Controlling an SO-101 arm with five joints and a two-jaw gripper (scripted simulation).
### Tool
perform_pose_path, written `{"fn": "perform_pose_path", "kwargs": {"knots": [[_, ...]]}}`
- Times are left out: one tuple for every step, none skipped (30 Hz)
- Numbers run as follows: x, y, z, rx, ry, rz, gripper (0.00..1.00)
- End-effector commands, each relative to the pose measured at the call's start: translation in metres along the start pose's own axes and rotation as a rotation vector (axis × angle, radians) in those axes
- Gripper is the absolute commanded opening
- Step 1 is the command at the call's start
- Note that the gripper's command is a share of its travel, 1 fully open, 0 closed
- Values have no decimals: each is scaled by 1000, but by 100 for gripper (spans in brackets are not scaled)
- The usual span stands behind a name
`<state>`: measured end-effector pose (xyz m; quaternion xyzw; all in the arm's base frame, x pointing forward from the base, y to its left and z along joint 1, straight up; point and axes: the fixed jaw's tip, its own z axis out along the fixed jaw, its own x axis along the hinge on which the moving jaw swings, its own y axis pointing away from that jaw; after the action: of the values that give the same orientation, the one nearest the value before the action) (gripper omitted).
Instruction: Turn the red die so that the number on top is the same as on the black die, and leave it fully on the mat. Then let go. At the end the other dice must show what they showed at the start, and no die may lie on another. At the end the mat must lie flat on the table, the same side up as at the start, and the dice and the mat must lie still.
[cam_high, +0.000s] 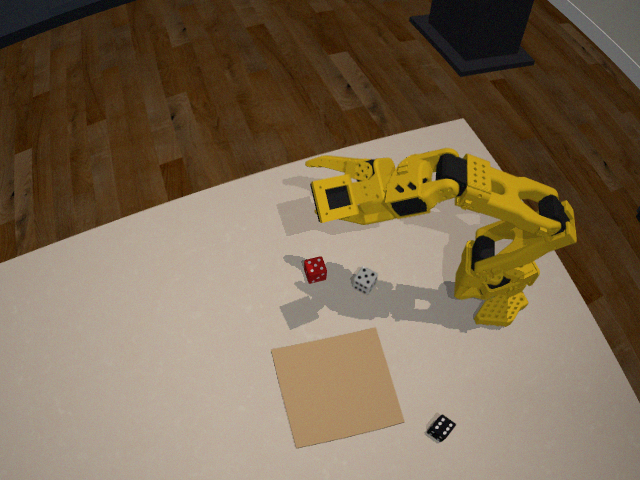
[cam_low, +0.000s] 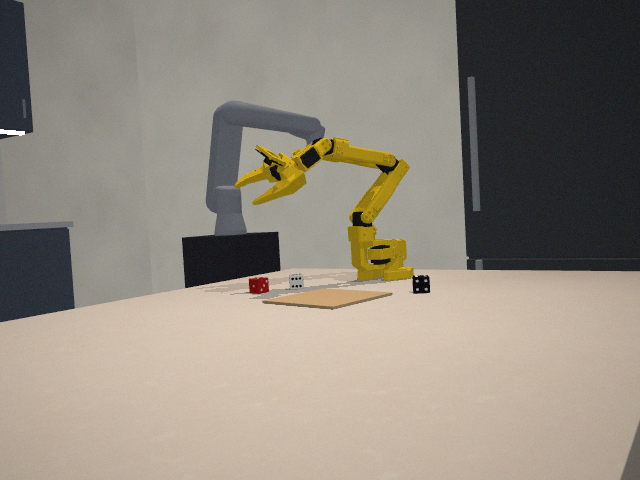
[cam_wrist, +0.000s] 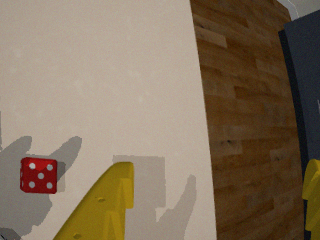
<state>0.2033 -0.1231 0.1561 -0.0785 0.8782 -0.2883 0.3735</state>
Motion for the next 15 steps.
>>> {"fn": "perform_pose_path", "kwargs": {"knots": [[-9,-12,-7,33,-25,-133,31],[-9,-12,-7,33,-25,-133,31],[-9,-12,-7,33,-25,-133,31],[-9,-12,-7,30,-20,-169,31],[-9,-13,-7,26,-15,-206,31],[-9,-13,-7,22,-10,-243,31],[-9,-14,-7,18,-6,-281,31],[-9,-14,-7,13,-1,-319,31],[-9,-15,-6,8,3,-358,31],[-9,-15,-6,3,8,-397,31],[-9,-16,-6,-2,12,-436,31],[-9,-16,-6,-7,16,-475,31],[-8,-17,-6,-13,20,-515,31],[-8,-17,-6,-19,24,-556,31],[-8,-18,-6,-25,27,-596,31]]}}
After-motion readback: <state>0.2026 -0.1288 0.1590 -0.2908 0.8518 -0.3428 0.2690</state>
